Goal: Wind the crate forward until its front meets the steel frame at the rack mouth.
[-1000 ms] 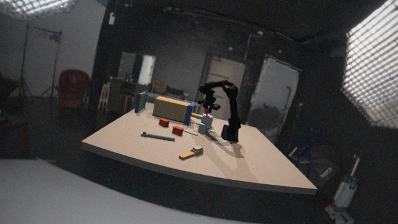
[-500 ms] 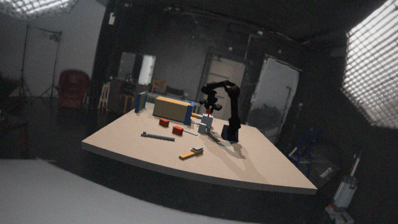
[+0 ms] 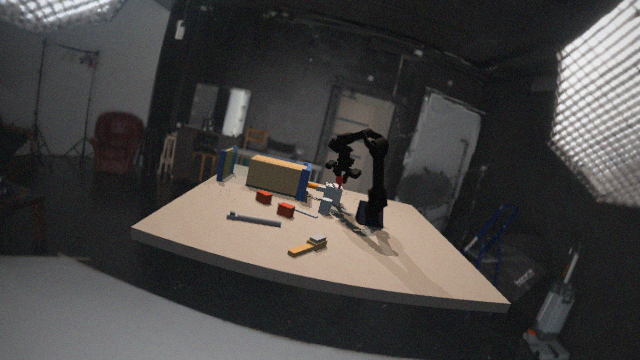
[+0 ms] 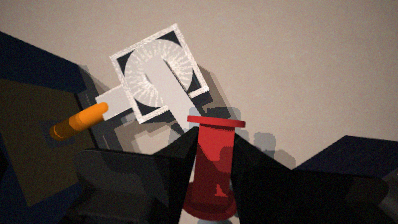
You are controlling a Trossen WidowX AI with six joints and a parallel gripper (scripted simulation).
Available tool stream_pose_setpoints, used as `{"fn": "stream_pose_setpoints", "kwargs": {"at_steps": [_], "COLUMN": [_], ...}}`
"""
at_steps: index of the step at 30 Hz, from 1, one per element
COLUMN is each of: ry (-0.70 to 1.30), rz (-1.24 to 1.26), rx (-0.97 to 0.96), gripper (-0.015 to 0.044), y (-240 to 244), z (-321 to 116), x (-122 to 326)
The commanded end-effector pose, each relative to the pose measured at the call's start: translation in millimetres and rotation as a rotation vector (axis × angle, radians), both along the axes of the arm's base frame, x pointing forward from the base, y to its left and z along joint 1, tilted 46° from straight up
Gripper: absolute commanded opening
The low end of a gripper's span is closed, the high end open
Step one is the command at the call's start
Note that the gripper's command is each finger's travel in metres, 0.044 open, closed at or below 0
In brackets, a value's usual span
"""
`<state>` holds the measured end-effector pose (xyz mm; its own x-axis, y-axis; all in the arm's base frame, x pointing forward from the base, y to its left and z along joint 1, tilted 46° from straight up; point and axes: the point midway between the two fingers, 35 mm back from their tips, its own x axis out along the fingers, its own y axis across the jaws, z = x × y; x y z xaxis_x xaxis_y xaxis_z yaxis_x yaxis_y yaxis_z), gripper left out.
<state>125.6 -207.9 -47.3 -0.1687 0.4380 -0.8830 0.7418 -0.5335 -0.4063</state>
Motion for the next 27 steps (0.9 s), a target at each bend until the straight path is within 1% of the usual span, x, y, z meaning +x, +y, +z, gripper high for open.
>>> {"fn": "stream_pose_setpoints", "kwargs": {"at_steps": [1, 4, 5, 22, 27], "ry": [0.035, 0.035, 0.000, 0.001, 0.001], "rz": [0.011, 0.011, 0.000, 0.000, -0.001], "rx": [0.002, 0.002, 0.002, 0.002, 0.002], "gripper": [0.0000, 0.0000, 0.0000, 0.0440, 0.0440], "y": [1, 1, 0, 0, -9], "z": [-3, -3, 0, -1, 7], "x": [-15, -16, -5, -5, -5]}}
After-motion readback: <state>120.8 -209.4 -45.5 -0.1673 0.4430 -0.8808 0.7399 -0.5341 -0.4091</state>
